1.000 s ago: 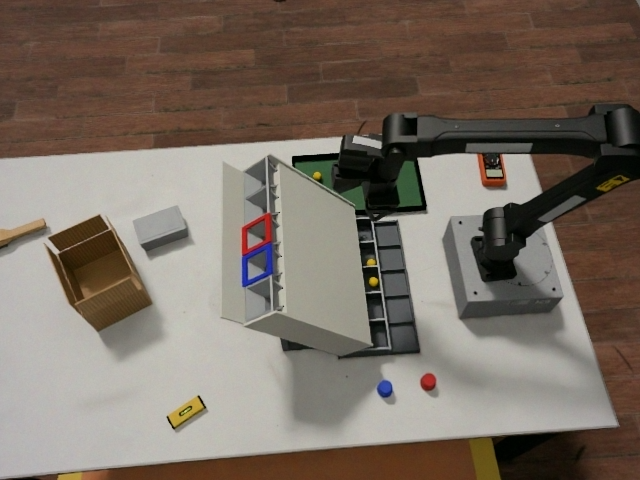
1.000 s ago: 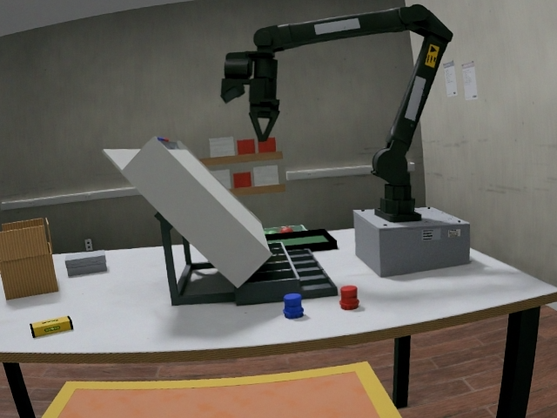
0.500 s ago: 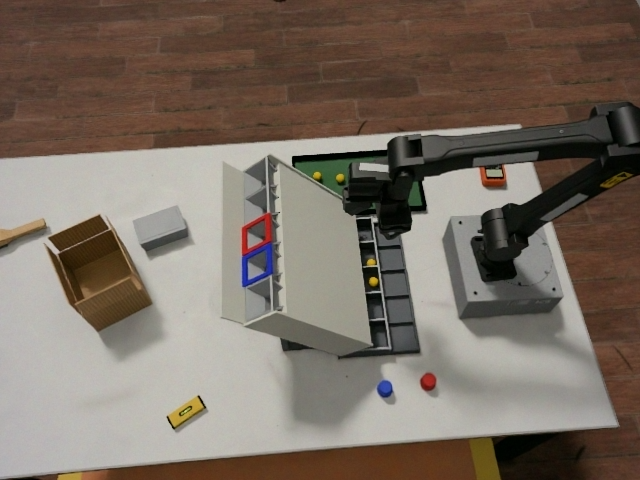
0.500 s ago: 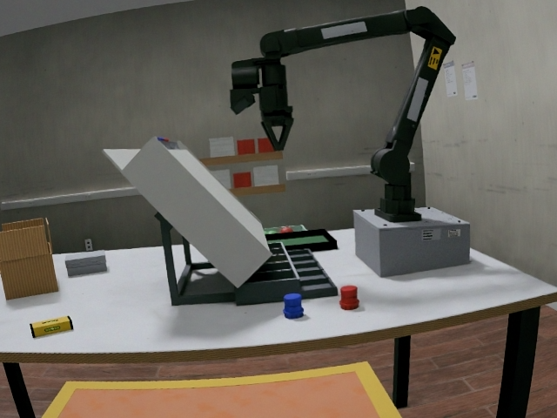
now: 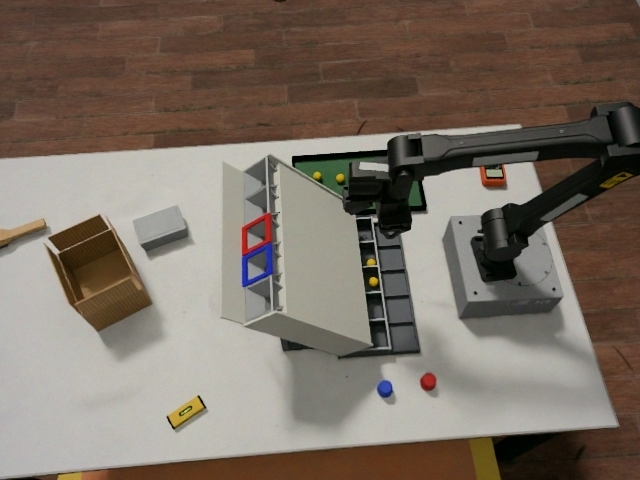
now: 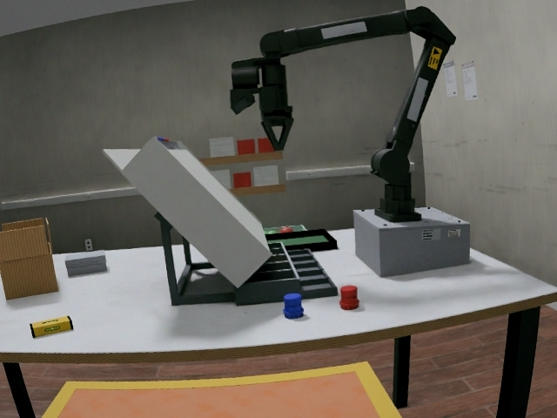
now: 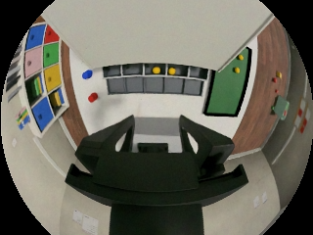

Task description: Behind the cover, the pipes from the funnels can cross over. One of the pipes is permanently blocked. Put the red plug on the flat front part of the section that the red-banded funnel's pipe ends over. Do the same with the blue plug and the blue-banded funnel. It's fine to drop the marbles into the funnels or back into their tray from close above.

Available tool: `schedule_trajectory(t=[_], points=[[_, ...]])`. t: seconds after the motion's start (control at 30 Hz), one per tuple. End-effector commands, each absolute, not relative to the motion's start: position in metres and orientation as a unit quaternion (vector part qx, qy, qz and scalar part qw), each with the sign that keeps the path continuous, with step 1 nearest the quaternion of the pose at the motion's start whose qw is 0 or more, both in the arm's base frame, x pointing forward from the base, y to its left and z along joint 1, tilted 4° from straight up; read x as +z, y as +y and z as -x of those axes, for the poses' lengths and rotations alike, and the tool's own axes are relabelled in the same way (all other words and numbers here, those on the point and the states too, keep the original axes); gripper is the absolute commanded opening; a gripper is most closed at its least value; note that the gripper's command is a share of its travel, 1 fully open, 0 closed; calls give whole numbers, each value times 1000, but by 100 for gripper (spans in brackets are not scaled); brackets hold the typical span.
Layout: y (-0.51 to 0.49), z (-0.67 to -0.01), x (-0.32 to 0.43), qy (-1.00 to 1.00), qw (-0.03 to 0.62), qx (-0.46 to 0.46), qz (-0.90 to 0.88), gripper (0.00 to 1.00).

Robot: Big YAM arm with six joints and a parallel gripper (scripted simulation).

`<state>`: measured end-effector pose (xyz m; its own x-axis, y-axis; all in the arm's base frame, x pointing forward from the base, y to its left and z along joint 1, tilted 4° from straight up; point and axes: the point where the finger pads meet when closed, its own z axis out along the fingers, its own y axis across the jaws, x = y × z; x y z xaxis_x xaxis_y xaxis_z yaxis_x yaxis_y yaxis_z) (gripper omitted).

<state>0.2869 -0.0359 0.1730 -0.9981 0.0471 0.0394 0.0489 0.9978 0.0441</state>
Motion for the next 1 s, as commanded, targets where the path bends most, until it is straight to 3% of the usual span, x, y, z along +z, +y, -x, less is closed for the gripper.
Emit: schedule_trajectory(t=[0.0,0.47,0.5,0.97], points=[[-36,-290,176,-999,13,-22,24,59],[-36,-290,176,-999,13,-22,24,59],[-36,-290,176,-999,13,-22,24,80],[-36,-290,176,-999,13,-22,24,80]])
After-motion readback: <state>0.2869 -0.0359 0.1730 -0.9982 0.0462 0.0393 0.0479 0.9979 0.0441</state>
